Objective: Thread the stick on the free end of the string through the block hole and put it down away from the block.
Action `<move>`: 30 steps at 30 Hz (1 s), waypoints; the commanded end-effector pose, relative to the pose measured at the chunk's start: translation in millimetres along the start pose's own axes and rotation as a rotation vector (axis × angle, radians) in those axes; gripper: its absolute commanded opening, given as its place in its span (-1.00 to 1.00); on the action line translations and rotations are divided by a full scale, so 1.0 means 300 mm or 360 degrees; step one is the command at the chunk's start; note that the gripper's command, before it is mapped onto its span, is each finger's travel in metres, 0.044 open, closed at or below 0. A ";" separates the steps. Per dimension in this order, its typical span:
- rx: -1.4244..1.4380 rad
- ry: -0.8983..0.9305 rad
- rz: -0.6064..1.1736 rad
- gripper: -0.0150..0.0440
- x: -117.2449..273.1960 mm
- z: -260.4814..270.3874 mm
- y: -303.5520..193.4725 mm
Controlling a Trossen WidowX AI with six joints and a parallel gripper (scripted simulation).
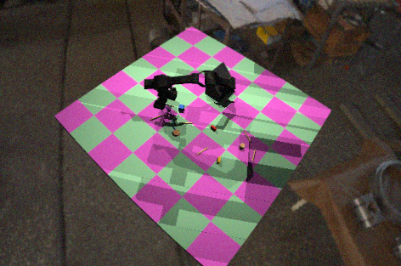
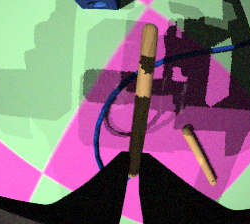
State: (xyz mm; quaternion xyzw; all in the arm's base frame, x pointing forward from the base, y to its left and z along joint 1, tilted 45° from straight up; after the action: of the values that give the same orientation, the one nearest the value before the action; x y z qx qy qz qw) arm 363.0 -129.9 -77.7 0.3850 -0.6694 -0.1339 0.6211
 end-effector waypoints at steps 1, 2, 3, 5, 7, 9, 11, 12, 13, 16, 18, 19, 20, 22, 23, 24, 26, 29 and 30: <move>0.0007 -0.0006 0.0000 -0.49 0.004 -0.006 -0.013; 0.0007 -0.0006 0.0000 -0.49 0.005 -0.008 -0.017; 0.0007 -0.0006 0.0000 -0.49 0.005 -0.009 -0.021; 0.0007 -0.0006 0.0001 -0.49 0.006 -0.012 -0.030; 0.0007 -0.0006 0.0001 -0.49 0.006 -0.015 -0.038; 0.0008 -0.0006 0.0002 -0.49 0.007 -0.018 -0.046; 0.0008 -0.0006 0.0002 -0.49 0.007 -0.021 -0.054; 0.0008 -0.0006 0.0002 -0.49 0.008 -0.022 -0.058; 0.0008 -0.0006 0.0002 -0.49 0.008 -0.023 -0.062; 0.0007 -0.0007 0.0003 -0.49 0.009 -0.027 -0.075; 0.0007 -0.0007 0.0004 -0.49 0.009 -0.030 -0.083; 0.0007 -0.0007 0.0004 -0.49 0.009 -0.031 -0.087; 0.0007 -0.0007 0.0004 -0.49 0.009 -0.032 -0.091; 0.0007 -0.0007 0.0005 -0.49 0.009 -0.034 -0.099; 0.0007 -0.0007 0.0005 -0.49 0.010 -0.035 -0.103; 0.0007 -0.0007 0.0005 -0.49 0.010 -0.036 -0.107; 0.0007 -0.0007 0.0005 -0.49 0.010 -0.038 -0.115; 0.0007 -0.0007 0.0006 -0.49 0.010 -0.041 -0.127; 0.0007 -0.0007 0.0006 -0.49 0.010 -0.042 -0.132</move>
State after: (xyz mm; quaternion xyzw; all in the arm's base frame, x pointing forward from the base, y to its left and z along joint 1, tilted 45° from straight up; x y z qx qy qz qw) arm 387.2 -150.9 -97.8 0.3854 -0.6712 -0.1340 0.6189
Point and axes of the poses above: the point midway between the two fingers, 35 mm back from their tips, its own x axis back along the fingers, its own z axis across the jaws, y = z × x, the point moved 6 cm from there along x, back along the fingers, and after that the axes turned 14 degrees about -x, right-handed, at the moved point
